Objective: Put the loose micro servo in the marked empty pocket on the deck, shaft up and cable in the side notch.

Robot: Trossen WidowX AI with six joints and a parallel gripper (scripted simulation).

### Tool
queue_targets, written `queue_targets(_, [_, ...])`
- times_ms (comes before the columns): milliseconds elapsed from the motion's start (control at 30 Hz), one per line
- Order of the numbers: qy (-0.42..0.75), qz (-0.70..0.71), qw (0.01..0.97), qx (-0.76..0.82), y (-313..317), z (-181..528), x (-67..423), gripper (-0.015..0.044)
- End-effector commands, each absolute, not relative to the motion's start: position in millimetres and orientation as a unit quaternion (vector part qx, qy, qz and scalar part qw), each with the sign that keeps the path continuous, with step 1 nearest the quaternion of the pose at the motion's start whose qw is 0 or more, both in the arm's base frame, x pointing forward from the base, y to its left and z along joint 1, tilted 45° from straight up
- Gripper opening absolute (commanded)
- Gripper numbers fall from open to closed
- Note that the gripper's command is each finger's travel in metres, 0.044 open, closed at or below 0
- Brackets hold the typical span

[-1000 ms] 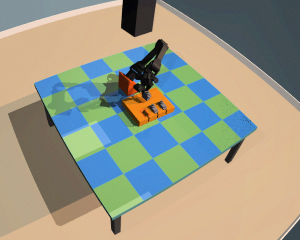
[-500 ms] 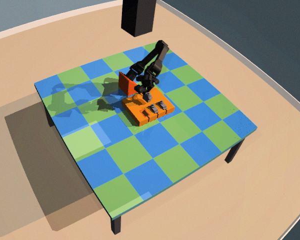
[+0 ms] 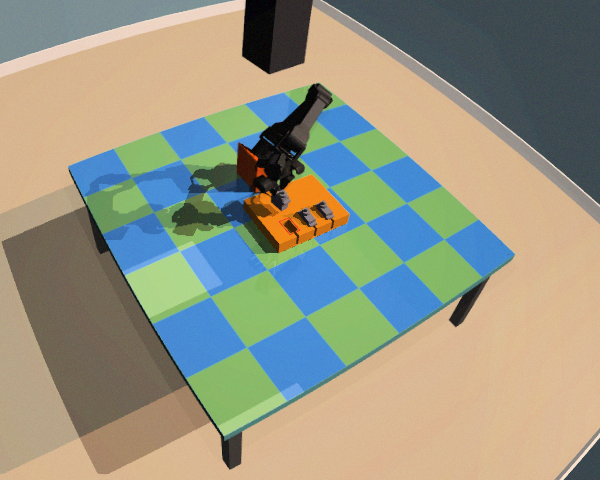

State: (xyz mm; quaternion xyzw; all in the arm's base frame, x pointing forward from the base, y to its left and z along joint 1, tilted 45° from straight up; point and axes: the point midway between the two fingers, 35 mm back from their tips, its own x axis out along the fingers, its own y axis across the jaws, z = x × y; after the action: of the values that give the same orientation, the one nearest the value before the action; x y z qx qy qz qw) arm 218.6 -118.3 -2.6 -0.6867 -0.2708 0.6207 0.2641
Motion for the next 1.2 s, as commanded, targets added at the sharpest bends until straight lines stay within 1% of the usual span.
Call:
queue_targets(0, [-0.281,0.616,0.249,-0.693,-122.0,-4.8,219.5,0.0000])
queue_targets(600, [-0.451,0.504,0.032,-0.735,-122.1,-4.8,219.6,0.0000])
queue_targets(1167, [-0.578,0.351,-0.184,-0.713,-122.1,-4.7,219.6,0.0000])
